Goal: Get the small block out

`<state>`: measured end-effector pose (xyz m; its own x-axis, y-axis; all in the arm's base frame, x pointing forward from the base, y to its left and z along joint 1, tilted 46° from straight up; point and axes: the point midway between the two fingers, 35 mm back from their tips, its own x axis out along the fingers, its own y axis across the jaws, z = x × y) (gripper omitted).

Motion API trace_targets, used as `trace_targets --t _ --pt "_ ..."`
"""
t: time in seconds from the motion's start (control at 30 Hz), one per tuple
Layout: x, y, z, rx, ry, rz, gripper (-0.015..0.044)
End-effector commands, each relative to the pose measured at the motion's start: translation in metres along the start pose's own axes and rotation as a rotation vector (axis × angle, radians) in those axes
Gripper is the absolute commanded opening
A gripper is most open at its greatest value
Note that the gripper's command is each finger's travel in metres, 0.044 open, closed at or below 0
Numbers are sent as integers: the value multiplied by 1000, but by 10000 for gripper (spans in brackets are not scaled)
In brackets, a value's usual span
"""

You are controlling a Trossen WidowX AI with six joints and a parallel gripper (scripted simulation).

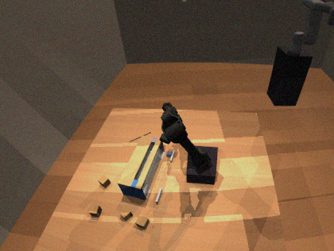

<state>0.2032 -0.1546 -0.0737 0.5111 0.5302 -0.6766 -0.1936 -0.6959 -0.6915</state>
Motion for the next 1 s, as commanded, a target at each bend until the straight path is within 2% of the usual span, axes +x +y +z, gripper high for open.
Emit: trace_targets --t 0.0,0.17,0.5,0.97 --pt "32 -1 14 11 -10 -2 285" --pt "82 -9 41 16 -4 -15 285" --pt "84 -10 42 16 -4 -16 285" --pt "105 -8 50 17 -4 -14 285"
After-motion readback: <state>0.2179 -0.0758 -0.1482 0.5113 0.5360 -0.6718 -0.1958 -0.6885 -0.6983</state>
